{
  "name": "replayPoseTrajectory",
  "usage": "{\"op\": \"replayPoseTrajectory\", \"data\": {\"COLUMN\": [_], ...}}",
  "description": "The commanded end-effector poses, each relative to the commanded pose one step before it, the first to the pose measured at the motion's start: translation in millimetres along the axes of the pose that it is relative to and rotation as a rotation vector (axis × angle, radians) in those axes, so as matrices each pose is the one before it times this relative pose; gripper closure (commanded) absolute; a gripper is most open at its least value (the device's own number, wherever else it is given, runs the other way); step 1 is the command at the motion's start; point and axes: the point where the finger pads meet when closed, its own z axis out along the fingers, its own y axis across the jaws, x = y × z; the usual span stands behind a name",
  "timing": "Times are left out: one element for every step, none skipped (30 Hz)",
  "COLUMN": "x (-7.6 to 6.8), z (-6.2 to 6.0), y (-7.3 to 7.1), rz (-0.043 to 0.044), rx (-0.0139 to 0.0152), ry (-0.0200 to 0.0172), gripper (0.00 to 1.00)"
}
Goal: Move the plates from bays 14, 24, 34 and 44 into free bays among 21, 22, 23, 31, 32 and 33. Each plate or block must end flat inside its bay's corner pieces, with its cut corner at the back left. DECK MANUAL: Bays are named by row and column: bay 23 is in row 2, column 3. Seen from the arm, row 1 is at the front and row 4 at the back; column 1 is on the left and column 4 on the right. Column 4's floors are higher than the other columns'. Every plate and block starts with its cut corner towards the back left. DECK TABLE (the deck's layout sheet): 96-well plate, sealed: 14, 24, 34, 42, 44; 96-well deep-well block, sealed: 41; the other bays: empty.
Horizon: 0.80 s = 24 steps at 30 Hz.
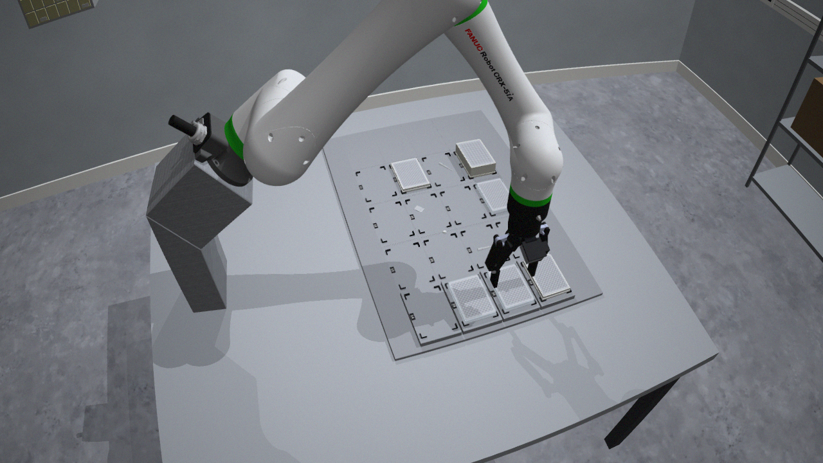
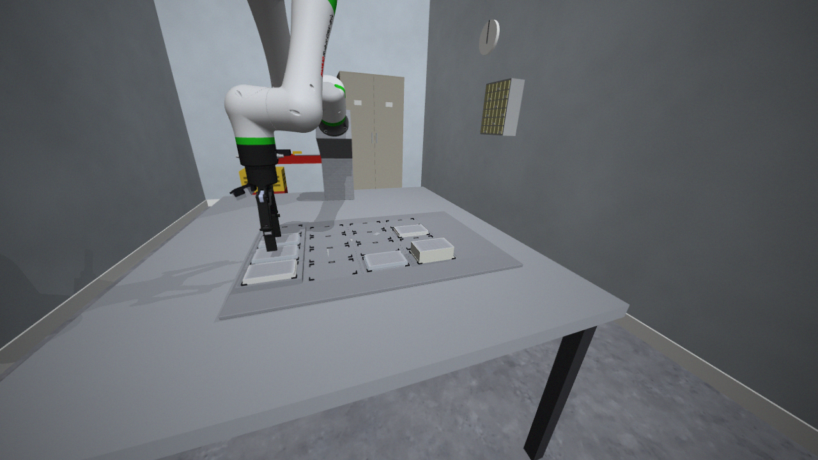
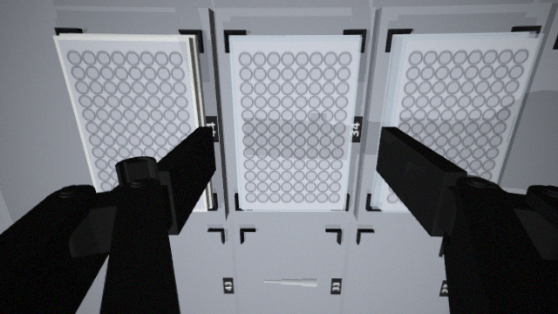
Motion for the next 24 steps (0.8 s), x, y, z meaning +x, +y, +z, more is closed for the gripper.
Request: {"op": "replayPoseTrajectory", "data": {"x": [0.46, 0.00, 0.00, 0.00, 0.00, 0.00, 0.01, -0.01, 0.00, 0.00, 0.00, 0.00, 0.00, 0.00, 0.01, 0.01, 0.01, 0.01, -0.01, 0.00, 0.00, 0.00, 0.00, 0.00], "z": [2.75, 1.33, 1.33, 1.33, 0.00, 0.00, 1.37, 1.31, 1.32, 1.33, 1.33, 1.33, 1.33, 1.33, 0.53, 0.02, 0.02, 0.01, -0.07, 0.02, 0.00, 0.00, 0.00, 0.00], "y": [-0.85, 0.00, 0.00, 0.00, 0.00, 0.00, -0.01, 0.01, 0.00, 0.00, 0.00, 0.00, 0.00, 0.00, -0.01, -0.01, -0.01, -0.01, 0.01, -0.02, 0.00, 0.00, 0.00, 0.00], "rz": [-0.00022, 0.00000, 0.00000, 0.00000, 0.00000, 0.00000, 0.00000, 0.00000, 0.00000, 0.00000, 0.00000, 0.00000, 0.00000, 0.00000, 0.00000, 0.00000, 0.00000, 0.00000, -0.00002, 0.00000, 0.00000, 0.00000, 0.00000, 0.00000], "rx": [0.00153, 0.00000, 0.00000, 0.00000, 0.00000, 0.00000, 0.00001, 0.00000, 0.00000, 0.00000, 0.00000, 0.00000, 0.00000, 0.00000, 0.00000, 0.00000, 0.00000, 0.00000, -0.00001, 0.00003, 0.00000, 0.00000, 0.00000, 0.00000], "ry": [0.00087, 0.00000, 0.00000, 0.00000, 0.00000, 0.00000, 0.00000, 0.00000, 0.00000, 0.00000, 0.00000, 0.00000, 0.00000, 0.00000, 0.00000, 0.00000, 0.00000, 0.00000, 0.00001, 0.00000, 0.00000, 0.00000, 0.00000, 0.00000], "gripper": [0.30, 0.30, 0.30, 0.30, 0.30, 0.30, 0.30, 0.30, 0.30, 0.30, 0.30, 0.30, 0.30, 0.30, 0.30, 0.30, 0.30, 0.30, 0.30, 0.30, 0.30, 0.30, 0.30, 0.30]}}
